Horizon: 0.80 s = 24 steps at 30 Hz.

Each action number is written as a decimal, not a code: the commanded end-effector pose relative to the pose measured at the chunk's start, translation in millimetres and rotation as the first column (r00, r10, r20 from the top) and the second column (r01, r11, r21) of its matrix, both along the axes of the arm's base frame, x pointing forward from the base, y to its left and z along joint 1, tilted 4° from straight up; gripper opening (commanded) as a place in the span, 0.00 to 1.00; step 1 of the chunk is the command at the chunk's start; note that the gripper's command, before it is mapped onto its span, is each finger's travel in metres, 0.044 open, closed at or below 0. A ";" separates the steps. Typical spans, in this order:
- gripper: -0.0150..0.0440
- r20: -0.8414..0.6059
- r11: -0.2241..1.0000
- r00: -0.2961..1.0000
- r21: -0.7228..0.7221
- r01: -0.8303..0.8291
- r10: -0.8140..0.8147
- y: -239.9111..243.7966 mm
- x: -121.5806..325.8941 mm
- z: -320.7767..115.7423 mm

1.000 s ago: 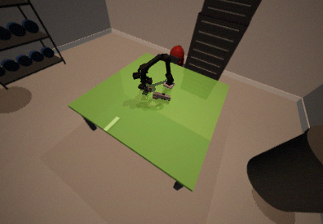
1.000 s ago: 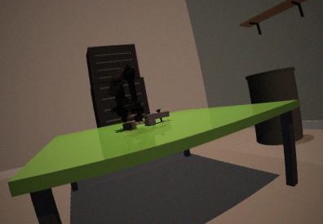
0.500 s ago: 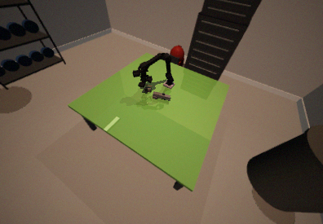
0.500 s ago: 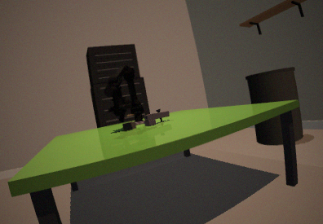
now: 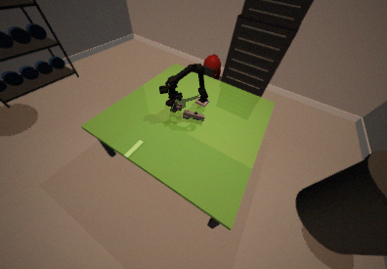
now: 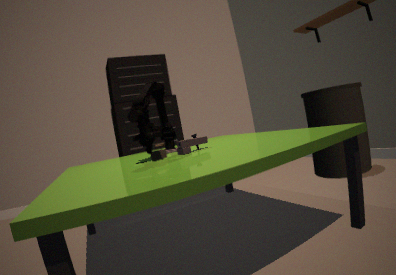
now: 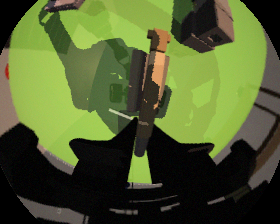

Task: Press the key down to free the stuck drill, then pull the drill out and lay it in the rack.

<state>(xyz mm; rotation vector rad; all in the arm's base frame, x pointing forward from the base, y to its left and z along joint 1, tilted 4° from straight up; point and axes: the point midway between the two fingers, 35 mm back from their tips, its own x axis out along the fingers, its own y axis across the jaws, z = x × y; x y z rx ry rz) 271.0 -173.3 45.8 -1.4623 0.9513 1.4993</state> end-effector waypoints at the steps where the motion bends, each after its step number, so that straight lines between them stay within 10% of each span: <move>1: 0.25 0.000 1.000 1.000 -0.003 -0.002 0.002 -0.1 0.2 -3.4; 24: 0.30 0.002 1.000 1.000 -0.001 -0.004 0.004 1.2 0.7 -24.1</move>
